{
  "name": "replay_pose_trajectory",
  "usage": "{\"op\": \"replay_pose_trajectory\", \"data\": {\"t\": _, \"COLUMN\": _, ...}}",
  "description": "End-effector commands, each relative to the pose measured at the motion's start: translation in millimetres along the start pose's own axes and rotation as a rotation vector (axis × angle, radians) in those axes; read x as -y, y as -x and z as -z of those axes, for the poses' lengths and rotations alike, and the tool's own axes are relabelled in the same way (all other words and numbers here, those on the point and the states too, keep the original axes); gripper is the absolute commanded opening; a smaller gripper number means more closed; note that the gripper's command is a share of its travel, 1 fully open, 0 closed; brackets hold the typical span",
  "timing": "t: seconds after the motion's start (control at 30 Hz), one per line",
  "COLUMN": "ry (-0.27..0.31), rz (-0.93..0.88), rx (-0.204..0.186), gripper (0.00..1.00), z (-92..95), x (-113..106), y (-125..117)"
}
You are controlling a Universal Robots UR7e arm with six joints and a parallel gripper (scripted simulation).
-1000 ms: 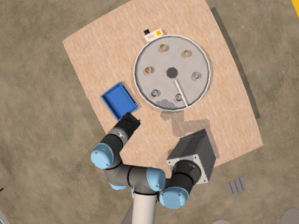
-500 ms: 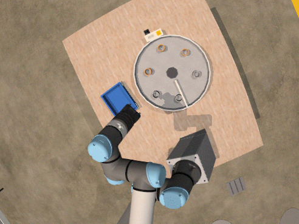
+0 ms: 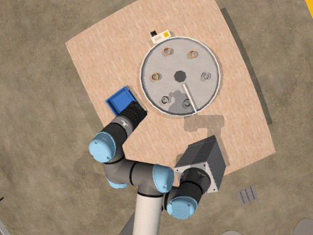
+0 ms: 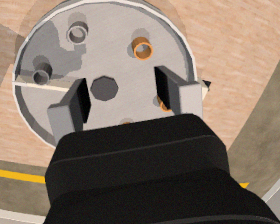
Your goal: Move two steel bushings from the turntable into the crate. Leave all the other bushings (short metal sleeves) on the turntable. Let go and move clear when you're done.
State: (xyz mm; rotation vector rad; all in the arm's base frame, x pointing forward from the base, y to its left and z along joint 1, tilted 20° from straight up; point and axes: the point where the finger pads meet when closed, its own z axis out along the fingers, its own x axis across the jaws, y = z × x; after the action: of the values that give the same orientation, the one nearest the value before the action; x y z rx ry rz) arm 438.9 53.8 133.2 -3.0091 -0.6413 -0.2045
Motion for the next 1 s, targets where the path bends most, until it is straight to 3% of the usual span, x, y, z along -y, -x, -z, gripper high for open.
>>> {"op": "replay_pose_trajectory", "data": {"t": 0.0, "ry": -0.001, "rz": 0.001, "rx": 0.001, "gripper": 1.00, "z": 5.1, "x": -14.5, "y": -9.8}}
{"op": "replay_pose_trajectory", "data": {"t": 0.27, "ry": -0.001, "rz": 0.001, "rx": 0.001, "gripper": 1.00, "z": 5.1, "x": -14.5, "y": -9.8}}
{"op": "replay_pose_trajectory", "data": {"t": 0.43, "ry": -0.149, "rz": -0.054, "rx": 0.012, "gripper": 1.00, "z": 5.6, "x": -18.7, "y": -12.6}}
{"op": "replay_pose_trajectory", "data": {"t": 0.83, "ry": -0.149, "rz": -0.054, "rx": 0.012, "gripper": 1.00, "z": 5.6, "x": -18.7, "y": -12.6}}
{"op": "replay_pose_trajectory", "data": {"t": 0.97, "ry": -0.262, "rz": -0.097, "rx": 0.019, "gripper": 1.00, "z": 6.4, "x": -22.9, "y": -15.6}}
